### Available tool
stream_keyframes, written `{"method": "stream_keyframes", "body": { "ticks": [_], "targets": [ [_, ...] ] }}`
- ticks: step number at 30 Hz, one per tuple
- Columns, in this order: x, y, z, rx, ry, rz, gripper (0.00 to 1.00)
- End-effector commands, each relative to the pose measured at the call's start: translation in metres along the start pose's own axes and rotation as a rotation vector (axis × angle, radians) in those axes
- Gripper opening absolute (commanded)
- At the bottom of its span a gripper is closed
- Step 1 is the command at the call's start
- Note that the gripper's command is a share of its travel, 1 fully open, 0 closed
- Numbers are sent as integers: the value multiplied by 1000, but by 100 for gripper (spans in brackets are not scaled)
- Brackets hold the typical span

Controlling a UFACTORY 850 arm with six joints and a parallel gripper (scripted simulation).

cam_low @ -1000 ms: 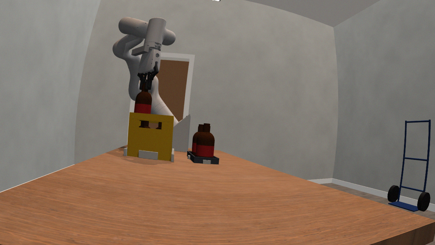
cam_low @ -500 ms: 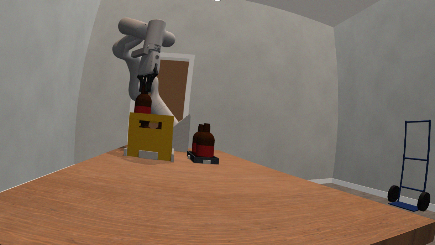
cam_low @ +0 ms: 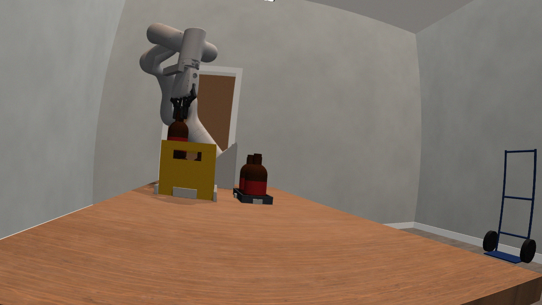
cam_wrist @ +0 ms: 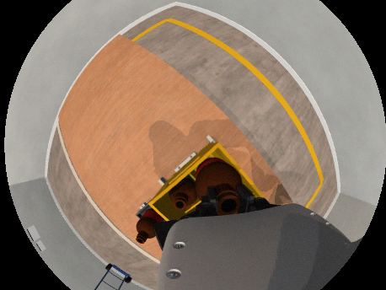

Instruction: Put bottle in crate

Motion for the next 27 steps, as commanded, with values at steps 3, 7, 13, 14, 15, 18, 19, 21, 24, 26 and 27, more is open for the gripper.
{"method": "stream_keyframes", "body": {
  "ticks": [3,7,13,14,15,18,19,21,24,26,27],
  "targets": [
    [0,0,5,2,1,1,0],
    [0,0,8,2,1,1,0],
    [0,0,11,2,1,1,0],
    [0,0,11,2,1,1,0],
    [0,0,12,2,1,1,0],
    [0,0,12,2,1,1,0],
    [0,0,13,2,1,1,0],
    [0,0,13,2,1,1,0],
    [0,0,13,2,1,1,0],
    [0,0,13,2,1,1,0],
    [0,0,13,2,1,1,0]
  ]
}}
Point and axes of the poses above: the point where the finger pads meet when closed, its own z axis out along the fingers, its own y axis across the jaws, x = y × z, the point moved 2 cm from there along -z, back along the fingers, and after that the axes turned 5 degrees about z, right-handed, at the moved point
